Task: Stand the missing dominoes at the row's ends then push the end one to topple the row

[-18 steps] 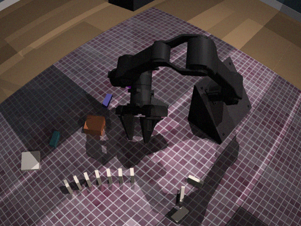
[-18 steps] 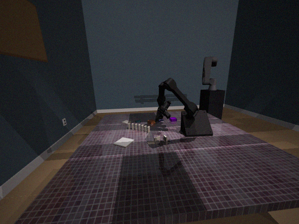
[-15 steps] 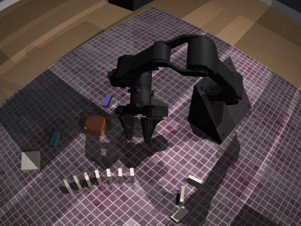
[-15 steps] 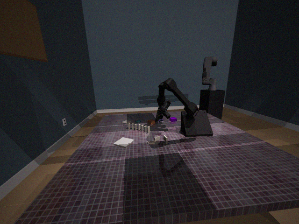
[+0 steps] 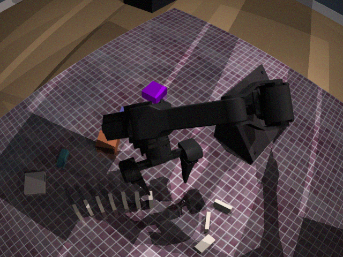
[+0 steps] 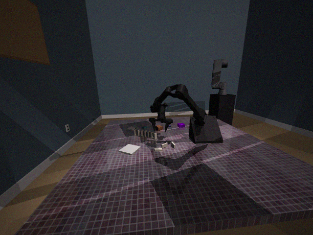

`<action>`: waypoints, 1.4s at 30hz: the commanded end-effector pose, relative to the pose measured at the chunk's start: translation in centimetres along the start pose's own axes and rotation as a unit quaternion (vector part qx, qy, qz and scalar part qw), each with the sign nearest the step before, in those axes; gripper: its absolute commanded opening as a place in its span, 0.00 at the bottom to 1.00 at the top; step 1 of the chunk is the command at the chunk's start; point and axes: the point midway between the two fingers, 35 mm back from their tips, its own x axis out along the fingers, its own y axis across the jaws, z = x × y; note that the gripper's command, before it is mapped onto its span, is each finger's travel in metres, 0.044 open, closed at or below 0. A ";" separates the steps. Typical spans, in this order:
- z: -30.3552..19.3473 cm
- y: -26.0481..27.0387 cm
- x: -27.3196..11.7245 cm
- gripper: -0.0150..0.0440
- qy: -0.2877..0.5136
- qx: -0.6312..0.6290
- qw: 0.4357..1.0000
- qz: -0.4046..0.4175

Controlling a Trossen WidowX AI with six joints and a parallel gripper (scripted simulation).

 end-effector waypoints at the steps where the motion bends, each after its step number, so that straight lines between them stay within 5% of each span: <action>1: -5.6 0.3 2.8 1.00 -0.098 -0.349 0.930 -0.065; 9: -11.4 -0.8 5.2 1.00 -0.134 -0.627 0.757 -0.126; 16: -16.6 -2.7 7.1 1.00 -0.141 -0.810 0.543 -0.171; 31: -16.6 -2.8 7.3 1.00 -0.141 -0.816 0.534 -0.172; 42: -13.7 -2.3 12.9 1.00 -0.140 -0.816 0.534 -0.172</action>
